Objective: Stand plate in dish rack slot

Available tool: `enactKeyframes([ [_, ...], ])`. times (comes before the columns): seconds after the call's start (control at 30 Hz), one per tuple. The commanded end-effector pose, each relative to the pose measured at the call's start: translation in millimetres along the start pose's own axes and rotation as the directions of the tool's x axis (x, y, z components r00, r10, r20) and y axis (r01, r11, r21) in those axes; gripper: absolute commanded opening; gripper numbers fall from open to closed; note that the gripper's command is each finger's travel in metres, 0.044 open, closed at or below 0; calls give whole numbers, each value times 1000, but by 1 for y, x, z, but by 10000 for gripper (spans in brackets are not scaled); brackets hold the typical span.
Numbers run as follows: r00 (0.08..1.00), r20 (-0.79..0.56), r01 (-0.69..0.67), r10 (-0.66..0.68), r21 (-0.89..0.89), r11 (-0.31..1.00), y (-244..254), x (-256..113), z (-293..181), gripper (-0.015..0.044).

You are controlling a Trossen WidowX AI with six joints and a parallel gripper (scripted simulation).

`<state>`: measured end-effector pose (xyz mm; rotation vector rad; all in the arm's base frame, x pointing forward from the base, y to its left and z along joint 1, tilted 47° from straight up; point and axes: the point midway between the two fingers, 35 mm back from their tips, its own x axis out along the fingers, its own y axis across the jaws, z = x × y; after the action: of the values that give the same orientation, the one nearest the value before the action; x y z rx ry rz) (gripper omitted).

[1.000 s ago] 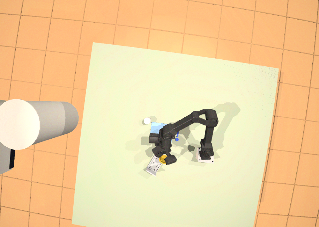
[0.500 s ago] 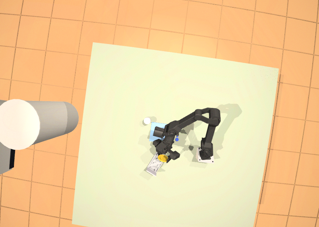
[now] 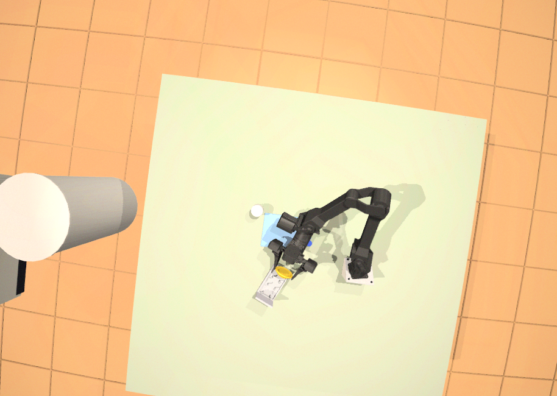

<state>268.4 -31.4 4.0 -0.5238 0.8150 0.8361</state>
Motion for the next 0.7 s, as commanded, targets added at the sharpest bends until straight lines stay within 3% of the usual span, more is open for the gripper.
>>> enactKeyframes([
  [0.0,998,57,40,-34,-99,994,1,-4,-1,0],
  [0.17,990,113,101,-79,-210,972,0,-9,-3,0],
  [0.67,991,108,103,-82,-210,972,-1,3,0,0],
])
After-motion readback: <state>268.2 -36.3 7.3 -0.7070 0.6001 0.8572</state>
